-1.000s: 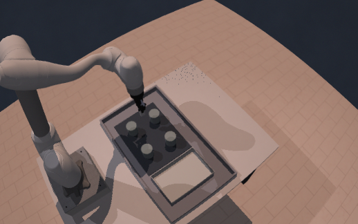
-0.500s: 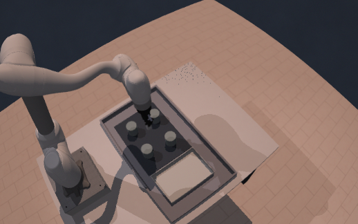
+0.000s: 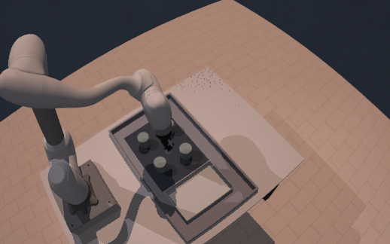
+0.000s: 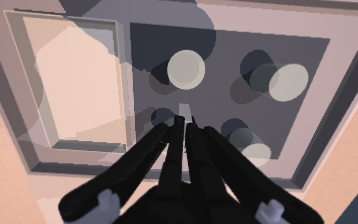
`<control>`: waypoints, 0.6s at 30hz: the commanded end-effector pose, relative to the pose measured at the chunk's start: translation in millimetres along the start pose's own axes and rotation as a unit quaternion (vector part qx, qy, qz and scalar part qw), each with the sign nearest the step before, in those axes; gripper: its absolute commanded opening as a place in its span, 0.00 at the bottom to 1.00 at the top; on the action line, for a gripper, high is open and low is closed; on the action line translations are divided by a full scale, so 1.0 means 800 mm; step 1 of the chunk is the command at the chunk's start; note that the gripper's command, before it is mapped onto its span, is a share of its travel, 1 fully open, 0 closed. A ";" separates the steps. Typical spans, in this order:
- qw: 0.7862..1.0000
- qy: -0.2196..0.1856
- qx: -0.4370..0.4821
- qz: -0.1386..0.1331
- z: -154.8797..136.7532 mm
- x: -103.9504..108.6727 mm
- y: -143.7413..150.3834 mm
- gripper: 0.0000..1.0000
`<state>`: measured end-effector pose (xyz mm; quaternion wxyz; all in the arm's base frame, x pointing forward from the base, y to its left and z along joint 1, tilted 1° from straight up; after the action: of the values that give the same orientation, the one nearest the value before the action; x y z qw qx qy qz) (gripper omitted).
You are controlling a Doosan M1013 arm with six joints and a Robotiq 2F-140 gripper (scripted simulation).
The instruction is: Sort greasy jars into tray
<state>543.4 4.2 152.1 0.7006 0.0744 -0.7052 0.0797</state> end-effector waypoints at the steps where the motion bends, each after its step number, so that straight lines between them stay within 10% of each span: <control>1: 1.000 0.000 0.000 0.000 0.000 -0.017 0.000 0.00; 18: 1.000 0.000 0.000 0.000 0.000 -0.065 0.000 0.00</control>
<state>543.8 3.8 100.4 0.7005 0.0744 -0.7053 0.0797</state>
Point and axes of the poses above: the point where the finger pads meet when closed, its own x axis back along the fingers, its own y axis across the jaws, z = x × y, the point moved 10 cm from there along x, back along the fingers, and after that the axes turned 3 degrees about x, right-handed, at the moved point
